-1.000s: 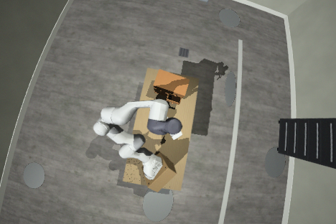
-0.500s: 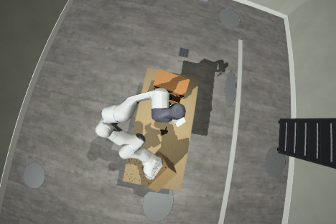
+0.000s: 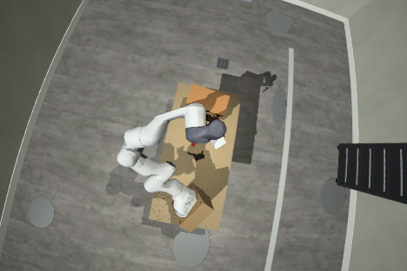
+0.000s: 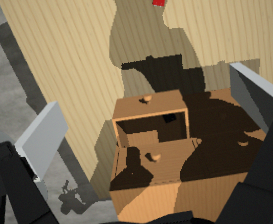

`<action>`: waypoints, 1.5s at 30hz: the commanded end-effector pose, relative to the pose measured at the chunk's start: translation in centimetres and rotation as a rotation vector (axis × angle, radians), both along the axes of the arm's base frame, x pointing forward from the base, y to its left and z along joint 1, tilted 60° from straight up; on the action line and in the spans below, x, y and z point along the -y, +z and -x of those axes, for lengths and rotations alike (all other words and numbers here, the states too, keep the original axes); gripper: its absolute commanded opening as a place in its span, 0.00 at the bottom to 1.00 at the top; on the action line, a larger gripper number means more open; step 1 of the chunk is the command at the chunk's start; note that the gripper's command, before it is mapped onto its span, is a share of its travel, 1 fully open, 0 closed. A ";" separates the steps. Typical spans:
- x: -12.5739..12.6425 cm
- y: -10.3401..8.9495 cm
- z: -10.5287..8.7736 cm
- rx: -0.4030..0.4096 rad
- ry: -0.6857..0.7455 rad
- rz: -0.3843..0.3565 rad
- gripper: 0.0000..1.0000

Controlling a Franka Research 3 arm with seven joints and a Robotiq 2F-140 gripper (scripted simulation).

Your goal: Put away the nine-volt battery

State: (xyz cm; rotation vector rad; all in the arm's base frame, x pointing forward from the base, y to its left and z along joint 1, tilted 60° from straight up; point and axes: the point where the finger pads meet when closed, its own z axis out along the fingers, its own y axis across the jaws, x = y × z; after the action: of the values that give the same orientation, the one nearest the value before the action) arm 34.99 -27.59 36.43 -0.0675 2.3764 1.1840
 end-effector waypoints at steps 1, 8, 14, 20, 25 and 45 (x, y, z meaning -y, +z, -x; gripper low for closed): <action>-0.7 -0.3 -2.0 0.002 0.043 0.033 1.00; -3.1 -0.7 -7.6 0.065 0.205 0.140 1.00; -4.1 -0.9 -10.1 0.094 0.278 0.189 1.00; -4.9 -1.0 -12.0 0.115 0.333 0.225 1.00; -5.0 -1.0 -12.2 0.117 0.339 0.229 1.00; -5.0 -1.0 -12.2 0.117 0.339 0.229 1.00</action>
State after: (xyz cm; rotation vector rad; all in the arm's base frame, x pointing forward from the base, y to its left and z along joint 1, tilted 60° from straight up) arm 47.09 -22.39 35.47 -0.6148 2.4472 1.0191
